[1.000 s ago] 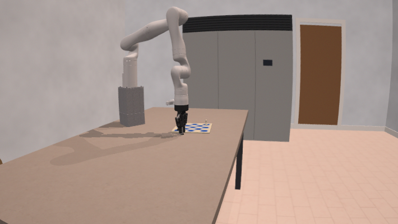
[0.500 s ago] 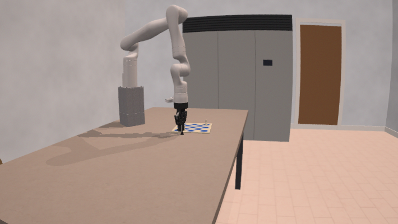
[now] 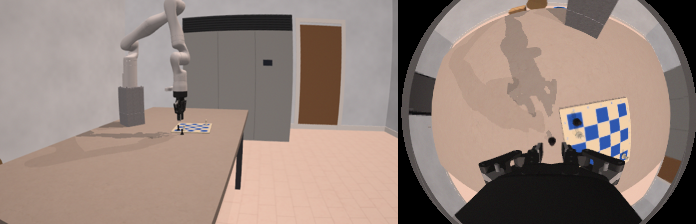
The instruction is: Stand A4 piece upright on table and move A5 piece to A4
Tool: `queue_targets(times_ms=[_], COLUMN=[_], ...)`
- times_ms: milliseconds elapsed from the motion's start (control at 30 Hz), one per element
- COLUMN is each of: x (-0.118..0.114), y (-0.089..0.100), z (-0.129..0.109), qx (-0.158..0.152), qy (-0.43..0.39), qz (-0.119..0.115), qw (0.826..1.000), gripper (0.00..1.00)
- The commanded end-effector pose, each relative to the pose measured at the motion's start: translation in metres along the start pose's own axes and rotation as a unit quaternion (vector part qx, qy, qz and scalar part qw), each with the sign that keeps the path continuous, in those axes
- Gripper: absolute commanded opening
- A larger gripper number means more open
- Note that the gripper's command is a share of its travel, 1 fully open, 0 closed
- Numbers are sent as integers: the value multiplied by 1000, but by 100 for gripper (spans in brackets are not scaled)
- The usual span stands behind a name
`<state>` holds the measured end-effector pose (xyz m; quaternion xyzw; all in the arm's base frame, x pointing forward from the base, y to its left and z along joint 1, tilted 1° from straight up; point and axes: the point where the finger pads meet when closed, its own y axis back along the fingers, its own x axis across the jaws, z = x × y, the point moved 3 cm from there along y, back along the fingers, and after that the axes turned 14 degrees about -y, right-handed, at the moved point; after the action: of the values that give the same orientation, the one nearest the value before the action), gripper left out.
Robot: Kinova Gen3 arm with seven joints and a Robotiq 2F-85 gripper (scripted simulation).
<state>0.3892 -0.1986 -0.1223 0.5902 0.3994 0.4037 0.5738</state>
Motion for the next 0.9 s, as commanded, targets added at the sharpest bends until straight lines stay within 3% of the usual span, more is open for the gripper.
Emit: queue_targets(times_ms=[0,233,267,867], x=[1,1,1,1], y=[16,19,19,19], z=[8,8,8,8], qx=[-10,-10,-10,-10], qy=[2,2,2,2], qz=[0,0,0,0], qw=[1000,1000,1000,1000], gripper=[34,34,100,100])
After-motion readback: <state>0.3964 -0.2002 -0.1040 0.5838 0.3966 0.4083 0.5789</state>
